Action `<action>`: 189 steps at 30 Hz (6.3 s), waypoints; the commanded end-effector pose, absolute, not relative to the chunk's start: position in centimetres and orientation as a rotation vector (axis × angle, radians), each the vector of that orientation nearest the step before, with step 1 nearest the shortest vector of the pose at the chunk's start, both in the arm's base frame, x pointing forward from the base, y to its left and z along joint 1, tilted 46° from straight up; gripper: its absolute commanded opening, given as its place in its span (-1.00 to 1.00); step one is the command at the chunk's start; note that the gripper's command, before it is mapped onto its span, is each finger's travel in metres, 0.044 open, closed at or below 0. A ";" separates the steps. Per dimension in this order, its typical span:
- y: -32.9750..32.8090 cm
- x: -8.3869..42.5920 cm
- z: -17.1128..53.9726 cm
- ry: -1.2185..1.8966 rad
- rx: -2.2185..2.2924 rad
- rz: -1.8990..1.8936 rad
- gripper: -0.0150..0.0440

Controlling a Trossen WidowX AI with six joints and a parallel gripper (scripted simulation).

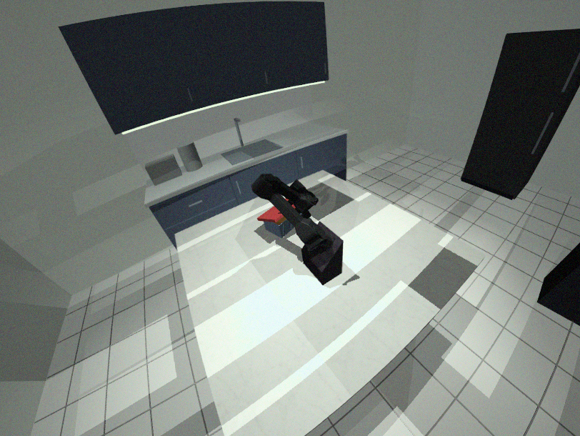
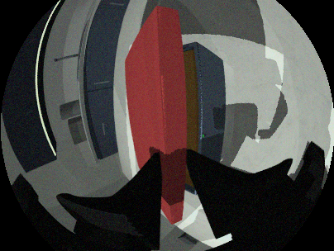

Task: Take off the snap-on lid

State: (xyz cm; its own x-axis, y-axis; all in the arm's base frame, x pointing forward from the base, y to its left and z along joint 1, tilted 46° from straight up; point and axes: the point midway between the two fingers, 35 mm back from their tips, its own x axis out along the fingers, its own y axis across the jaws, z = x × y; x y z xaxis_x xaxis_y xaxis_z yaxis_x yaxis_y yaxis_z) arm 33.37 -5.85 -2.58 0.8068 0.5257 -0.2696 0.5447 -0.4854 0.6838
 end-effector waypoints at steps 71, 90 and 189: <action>-13.1 32.7 4.6 0.771 2.161 -0.020 -0.49; -11.1 31.8 5.8 0.771 2.163 -0.020 -0.49; 2.9 26.3 18.9 0.776 2.174 -0.021 -0.49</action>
